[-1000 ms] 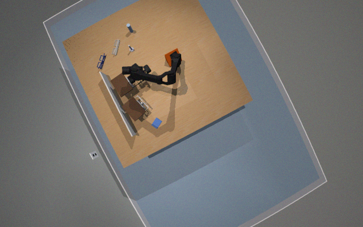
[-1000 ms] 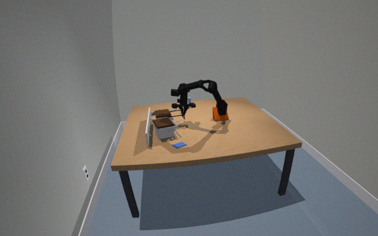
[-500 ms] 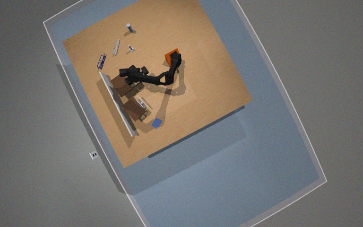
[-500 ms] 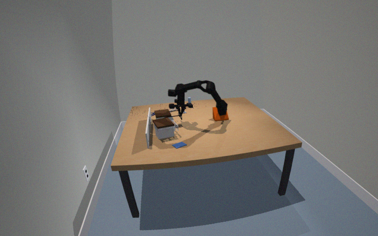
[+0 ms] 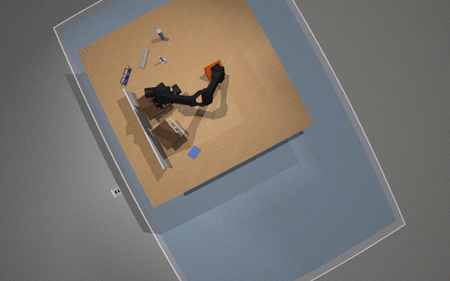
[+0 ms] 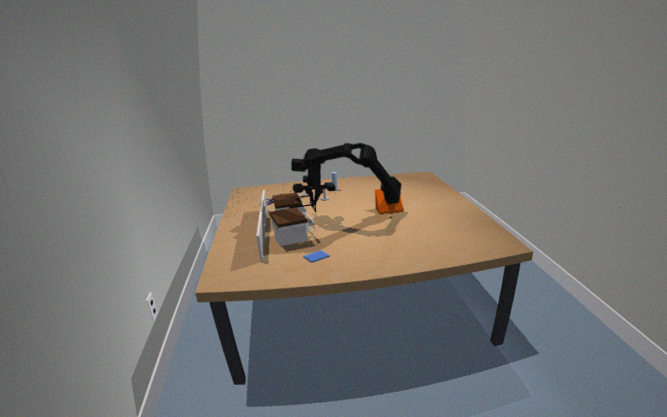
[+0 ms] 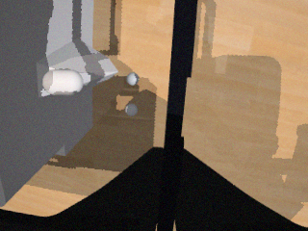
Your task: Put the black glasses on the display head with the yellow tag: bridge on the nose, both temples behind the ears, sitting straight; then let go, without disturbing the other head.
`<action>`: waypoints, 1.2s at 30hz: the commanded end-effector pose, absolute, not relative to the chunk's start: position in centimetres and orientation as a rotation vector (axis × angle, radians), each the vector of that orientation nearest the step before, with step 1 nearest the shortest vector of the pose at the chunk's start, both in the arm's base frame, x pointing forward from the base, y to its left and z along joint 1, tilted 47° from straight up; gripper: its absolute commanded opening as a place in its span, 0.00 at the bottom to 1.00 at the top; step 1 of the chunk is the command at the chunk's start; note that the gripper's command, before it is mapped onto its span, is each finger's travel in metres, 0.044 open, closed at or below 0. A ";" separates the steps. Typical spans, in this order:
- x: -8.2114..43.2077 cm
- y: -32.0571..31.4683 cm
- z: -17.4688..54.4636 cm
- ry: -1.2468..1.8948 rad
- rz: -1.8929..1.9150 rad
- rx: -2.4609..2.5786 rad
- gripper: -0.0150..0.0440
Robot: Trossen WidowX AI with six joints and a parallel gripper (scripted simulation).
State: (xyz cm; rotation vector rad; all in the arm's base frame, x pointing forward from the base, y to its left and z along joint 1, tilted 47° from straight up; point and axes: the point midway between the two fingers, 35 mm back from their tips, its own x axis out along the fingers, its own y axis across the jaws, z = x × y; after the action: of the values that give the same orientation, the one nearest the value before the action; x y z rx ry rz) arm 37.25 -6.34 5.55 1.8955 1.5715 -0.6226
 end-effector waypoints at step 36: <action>40.1 -6.2 5.5 1.571 -0.621 1.905 0.25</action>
State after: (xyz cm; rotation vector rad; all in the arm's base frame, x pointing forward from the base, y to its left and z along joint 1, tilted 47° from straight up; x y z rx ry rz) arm 39.99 -6.25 5.52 1.8968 1.5726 -0.6231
